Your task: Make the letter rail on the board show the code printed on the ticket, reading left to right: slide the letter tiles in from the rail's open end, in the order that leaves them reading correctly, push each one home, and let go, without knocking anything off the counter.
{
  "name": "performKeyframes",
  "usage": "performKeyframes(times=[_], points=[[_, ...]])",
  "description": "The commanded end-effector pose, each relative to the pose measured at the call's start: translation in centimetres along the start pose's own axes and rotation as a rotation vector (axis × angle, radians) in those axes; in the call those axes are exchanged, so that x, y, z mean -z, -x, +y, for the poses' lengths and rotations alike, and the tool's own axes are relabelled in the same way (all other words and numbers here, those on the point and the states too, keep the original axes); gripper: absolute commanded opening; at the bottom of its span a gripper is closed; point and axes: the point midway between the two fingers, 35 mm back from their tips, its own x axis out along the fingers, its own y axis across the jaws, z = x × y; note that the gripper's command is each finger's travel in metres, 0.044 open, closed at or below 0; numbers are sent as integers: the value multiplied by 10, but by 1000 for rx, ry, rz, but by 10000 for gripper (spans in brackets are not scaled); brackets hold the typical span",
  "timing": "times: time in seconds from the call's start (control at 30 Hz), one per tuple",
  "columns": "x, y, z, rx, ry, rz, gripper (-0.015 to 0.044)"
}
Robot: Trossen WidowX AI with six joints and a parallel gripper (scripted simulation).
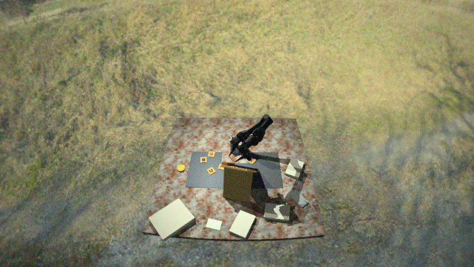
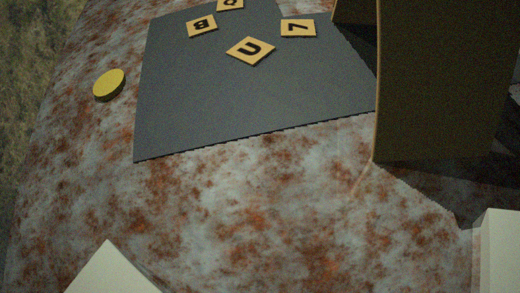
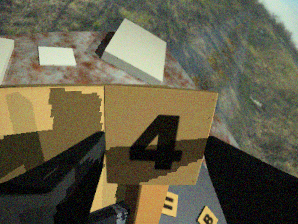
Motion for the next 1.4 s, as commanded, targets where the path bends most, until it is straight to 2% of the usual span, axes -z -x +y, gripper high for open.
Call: performKeyframes(times=[0.0, 0.7, 1.23, 1.37], points=[[2, 10, 21, -38, -8, -21, 0], [38, 94, 149, -376, -22, -68, 0], [98, 164, 208, -610, -104, 42, 0], [100, 167, 210, -620, -107, 48, 0]])
